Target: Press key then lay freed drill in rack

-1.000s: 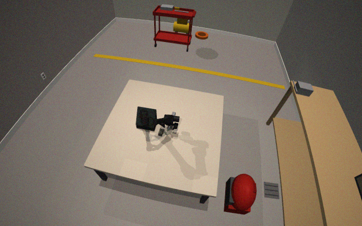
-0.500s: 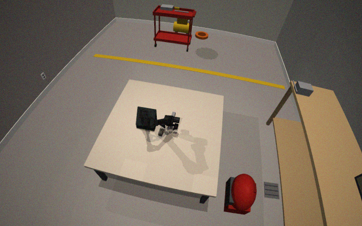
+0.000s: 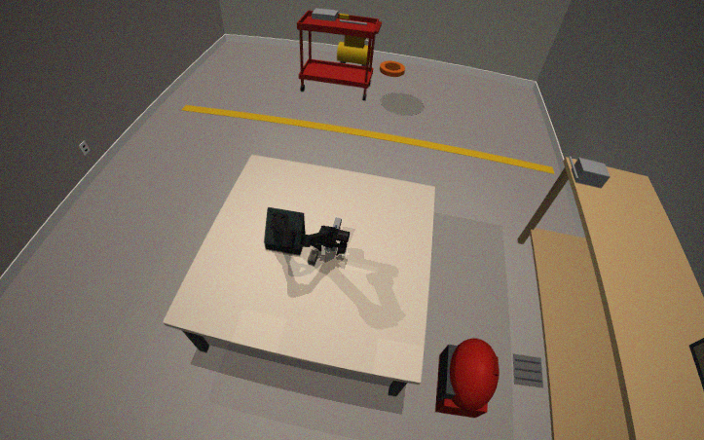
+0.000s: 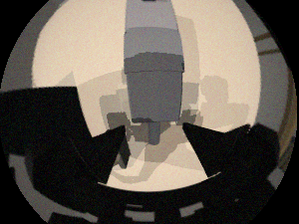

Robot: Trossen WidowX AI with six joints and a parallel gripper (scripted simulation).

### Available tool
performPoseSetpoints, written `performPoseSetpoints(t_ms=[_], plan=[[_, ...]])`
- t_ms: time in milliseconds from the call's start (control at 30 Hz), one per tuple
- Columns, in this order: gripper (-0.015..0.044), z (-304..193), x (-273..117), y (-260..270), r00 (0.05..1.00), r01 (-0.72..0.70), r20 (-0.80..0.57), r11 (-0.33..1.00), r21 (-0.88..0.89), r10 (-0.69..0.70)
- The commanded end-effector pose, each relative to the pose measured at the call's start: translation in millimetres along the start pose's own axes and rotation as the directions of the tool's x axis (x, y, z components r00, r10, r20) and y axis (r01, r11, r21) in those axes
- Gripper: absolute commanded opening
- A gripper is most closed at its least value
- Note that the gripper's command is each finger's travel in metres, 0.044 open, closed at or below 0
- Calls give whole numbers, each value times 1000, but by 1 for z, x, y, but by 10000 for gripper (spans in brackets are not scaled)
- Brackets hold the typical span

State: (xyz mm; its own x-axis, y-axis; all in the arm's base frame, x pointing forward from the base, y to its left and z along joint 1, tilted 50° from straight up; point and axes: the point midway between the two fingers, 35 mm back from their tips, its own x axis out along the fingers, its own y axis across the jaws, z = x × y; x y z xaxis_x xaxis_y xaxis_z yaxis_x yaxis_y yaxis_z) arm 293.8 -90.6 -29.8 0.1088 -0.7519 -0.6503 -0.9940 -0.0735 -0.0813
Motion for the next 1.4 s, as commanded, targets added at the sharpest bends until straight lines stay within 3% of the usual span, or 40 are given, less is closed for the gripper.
performPoseSetpoints(t_ms=[0,133,633,867,1367], plan=[[440,2,5,2,1000,-2,-3,1000,-8,2],[440,3,10,2,1000,-2,-4,1000,-8,2],[46,2,7,1,1000,-1,-1,1000,0,1],[0,2,7,1,1000,-1,-1,1000,0,1],[0,-17,9,1,1000,-2,-4,1000,-8,2]])
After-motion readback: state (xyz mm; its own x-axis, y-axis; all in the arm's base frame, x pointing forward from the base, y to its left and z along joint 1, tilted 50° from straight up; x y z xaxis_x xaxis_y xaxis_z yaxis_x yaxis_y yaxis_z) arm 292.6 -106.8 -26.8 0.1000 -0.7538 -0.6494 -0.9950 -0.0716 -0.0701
